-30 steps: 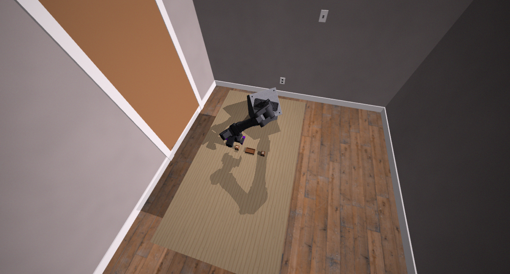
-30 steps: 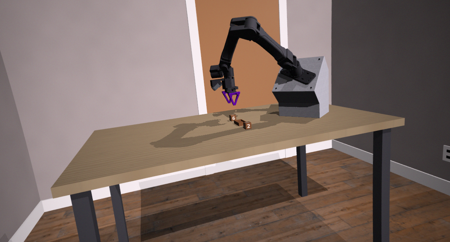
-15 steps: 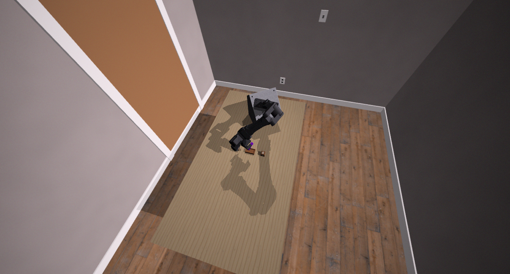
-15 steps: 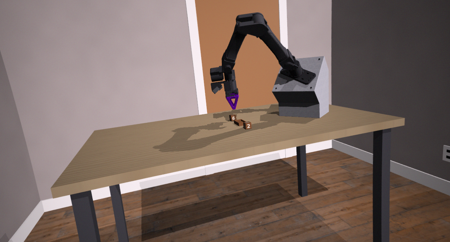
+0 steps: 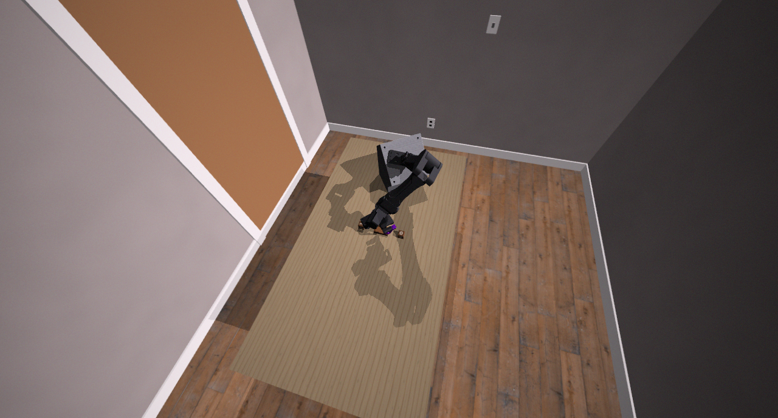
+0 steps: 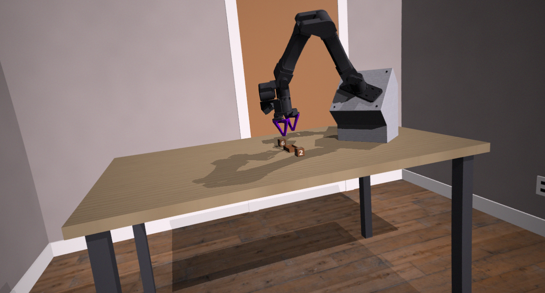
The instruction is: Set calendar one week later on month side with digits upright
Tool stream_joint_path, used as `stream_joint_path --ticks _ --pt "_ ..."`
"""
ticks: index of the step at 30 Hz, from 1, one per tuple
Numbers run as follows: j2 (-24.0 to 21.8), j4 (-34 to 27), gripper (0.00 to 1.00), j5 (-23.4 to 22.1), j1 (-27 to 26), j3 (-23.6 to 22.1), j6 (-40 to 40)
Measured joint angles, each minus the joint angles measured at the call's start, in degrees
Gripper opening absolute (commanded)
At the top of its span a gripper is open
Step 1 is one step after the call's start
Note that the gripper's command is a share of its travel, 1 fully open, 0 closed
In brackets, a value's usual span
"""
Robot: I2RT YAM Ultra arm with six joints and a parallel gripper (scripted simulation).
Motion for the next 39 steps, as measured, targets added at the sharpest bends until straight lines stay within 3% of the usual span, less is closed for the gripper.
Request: stream_joint_path --ticks 18,31,32,39 --pt "-11.0 2.3 1.00 4.8 11.1 -6.0 40.4" --pt "-15.3 3.5 1.00 7.1 15.1 -8.1 59.3" --pt "-15.4 3.6 0.47 7.1 15.1 -8.1 59.9" --pt "-15.7 3.6 0.47 7.5 15.1 -8.1 61.9"
